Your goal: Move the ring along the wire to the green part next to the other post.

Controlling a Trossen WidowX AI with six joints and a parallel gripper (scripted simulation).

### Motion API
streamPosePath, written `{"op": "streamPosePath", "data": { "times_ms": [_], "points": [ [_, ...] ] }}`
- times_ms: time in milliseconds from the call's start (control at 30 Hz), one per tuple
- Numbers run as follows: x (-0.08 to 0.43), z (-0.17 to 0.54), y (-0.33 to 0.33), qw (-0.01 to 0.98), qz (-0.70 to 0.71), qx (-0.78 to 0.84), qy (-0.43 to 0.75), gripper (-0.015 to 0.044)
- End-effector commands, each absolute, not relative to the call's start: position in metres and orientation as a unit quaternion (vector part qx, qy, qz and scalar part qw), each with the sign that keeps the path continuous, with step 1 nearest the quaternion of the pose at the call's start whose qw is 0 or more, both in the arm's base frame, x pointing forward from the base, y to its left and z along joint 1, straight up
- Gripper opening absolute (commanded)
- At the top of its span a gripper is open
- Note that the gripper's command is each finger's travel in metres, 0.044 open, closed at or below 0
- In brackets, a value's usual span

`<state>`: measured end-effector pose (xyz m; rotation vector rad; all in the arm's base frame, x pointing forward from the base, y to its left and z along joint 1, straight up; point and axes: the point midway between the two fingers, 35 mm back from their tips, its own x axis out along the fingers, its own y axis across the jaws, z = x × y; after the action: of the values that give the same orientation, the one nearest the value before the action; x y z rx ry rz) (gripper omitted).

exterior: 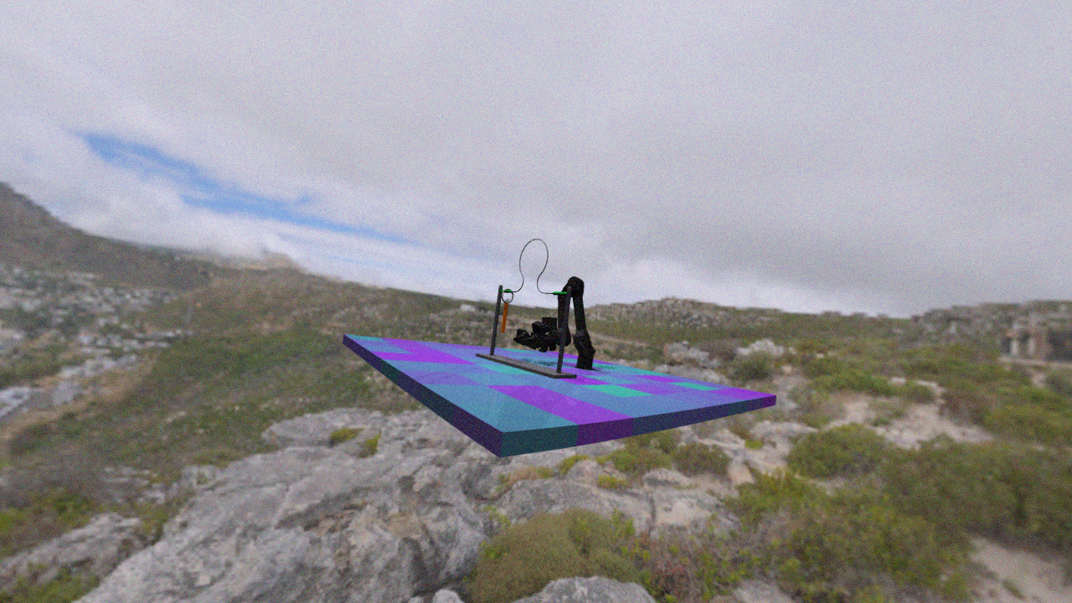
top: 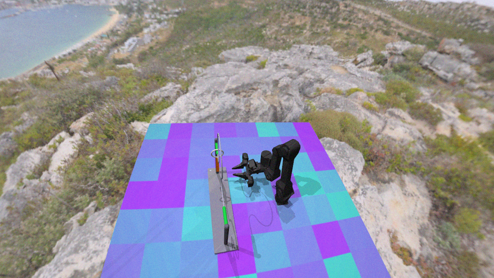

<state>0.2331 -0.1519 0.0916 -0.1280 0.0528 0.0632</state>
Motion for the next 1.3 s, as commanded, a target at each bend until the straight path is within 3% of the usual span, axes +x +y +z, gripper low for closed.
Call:
{"op": "streamPosePath", "data": {
  "times_ms": [0,233,1267],
  "points": [
    [0.250,0.107,-0.153,0.998,0.031,-0.046,0.017,0.0160],
    [0.277,0.137,-0.148,0.999,0.032,-0.008,-0.006,0.0160],
    [0.316,0.140,-0.148,0.999,0.032,-0.009,-0.008,0.0160]
  ]
}}
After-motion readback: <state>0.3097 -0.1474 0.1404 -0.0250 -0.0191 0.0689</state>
